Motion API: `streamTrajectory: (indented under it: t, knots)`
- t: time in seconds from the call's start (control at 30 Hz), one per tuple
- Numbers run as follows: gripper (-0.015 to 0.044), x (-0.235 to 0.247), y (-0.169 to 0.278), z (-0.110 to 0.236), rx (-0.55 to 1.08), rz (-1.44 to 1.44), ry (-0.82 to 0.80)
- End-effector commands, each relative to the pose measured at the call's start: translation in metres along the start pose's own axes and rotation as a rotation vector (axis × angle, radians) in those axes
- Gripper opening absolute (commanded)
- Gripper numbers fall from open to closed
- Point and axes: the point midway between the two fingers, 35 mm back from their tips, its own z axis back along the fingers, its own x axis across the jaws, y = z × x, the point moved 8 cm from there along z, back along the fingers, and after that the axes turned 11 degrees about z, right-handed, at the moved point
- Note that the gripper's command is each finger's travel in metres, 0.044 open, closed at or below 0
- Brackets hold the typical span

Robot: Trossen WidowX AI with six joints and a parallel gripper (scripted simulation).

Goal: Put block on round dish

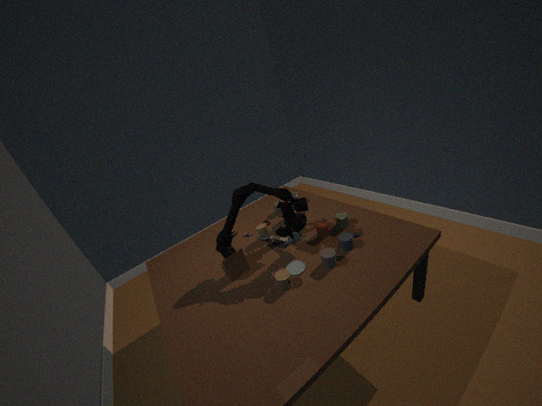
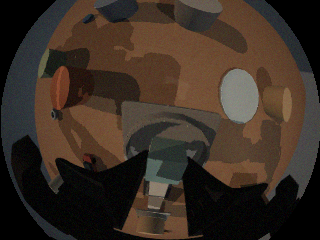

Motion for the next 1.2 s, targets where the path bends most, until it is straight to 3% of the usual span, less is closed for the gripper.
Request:
streamTrajectory:
  t: [0.0, 0.1, 0.23, 0.93, 1.17]
  knots:
    - [0.0128, 0.000, 0.000, -0.001, 0.002, -0.003, -0.006]
    - [0.0108, 0.000, 0.000, -0.001, 0.002, -0.003, -0.006]
    - [0.0003, -0.001, -0.004, 0.010, -0.039, 0.015, -0.019]
    - [0.0000, 0.000, -0.001, 0.092, -0.003, -0.004, -0.004]
    - [0.0000, -0.025, -0.018, 0.079, -0.004, -0.005, -0.002]
